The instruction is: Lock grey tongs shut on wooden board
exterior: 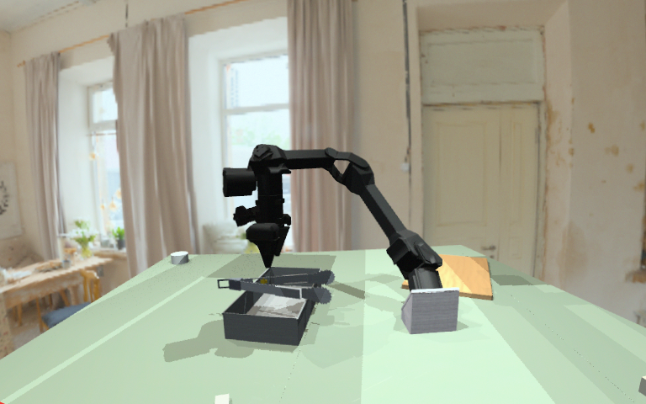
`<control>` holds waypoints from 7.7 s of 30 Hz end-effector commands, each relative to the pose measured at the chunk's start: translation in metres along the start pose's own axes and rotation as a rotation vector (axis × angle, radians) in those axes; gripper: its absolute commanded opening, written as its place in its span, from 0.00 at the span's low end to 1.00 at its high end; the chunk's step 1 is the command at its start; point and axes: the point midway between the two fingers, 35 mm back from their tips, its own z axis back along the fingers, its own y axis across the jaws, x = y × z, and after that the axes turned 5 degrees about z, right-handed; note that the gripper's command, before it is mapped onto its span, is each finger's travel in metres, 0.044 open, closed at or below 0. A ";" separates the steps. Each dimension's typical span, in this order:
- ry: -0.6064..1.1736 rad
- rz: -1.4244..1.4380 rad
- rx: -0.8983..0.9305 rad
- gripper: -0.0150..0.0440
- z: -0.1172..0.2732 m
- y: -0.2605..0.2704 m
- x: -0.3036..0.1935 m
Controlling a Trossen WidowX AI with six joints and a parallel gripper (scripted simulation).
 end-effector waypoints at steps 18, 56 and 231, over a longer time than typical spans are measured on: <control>0.001 -0.029 0.004 1.00 -0.017 0.002 0.006; 0.000 -0.030 0.003 1.00 -0.079 0.001 0.006; -0.046 0.167 0.018 0.00 -0.013 -0.204 -0.215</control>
